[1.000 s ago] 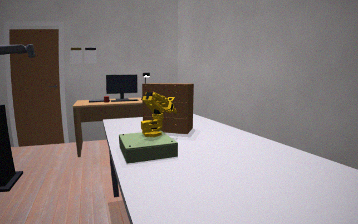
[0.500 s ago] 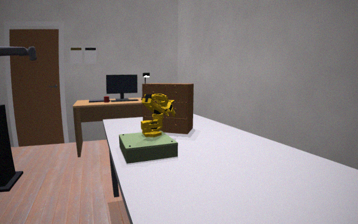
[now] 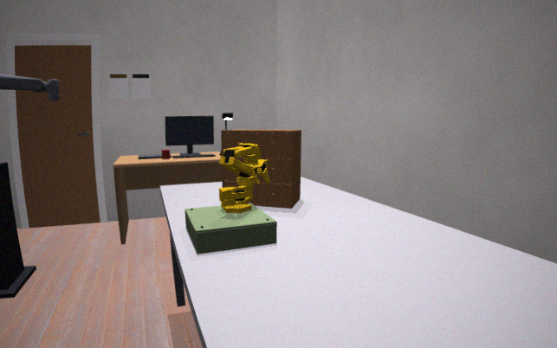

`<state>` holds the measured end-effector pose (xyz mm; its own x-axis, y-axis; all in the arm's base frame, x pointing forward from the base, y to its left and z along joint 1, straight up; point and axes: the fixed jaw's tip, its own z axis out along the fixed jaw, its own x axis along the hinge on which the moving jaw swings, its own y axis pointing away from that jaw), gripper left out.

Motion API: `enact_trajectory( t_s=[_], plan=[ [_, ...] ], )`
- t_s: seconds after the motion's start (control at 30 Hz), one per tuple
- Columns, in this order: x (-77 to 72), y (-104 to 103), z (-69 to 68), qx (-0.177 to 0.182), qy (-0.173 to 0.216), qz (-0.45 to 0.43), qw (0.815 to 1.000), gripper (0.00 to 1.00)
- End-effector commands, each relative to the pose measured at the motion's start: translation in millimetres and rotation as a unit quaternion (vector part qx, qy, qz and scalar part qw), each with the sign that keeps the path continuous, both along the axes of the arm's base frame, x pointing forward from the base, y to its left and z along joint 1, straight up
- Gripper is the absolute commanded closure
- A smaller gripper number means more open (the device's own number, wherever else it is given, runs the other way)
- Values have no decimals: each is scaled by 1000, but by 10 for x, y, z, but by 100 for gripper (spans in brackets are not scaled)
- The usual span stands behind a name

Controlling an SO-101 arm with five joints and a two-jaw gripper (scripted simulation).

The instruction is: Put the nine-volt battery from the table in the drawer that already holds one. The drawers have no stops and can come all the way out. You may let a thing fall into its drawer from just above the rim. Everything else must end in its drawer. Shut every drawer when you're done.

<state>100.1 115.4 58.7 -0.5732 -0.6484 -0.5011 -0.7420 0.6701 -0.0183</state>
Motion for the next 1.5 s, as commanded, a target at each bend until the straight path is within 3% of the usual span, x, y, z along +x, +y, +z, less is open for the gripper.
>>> enact_trajectory(
  t_s=[0.0, 0.37, 0.6, 0.87, 0.93, 1.03, 1.47],
  plan=[
    [-9, -29, 31, -3, 0, 0, 1000, 79],
    [-9, -29, 31, -3, 0, 0, 1000, 79],
    [-155, -19, -49, -79, 67, 42, 994, 74],
    [-310, -19, -136, -171, 136, 88, 972, 69],
    [-310, -19, -136, -171, 136, 88, 972, 69],
    [-363, -22, -169, -205, 159, 104, 960, 67],
    [-363, -22, -169, -205, 159, 104, 960, 60]
  ],
)
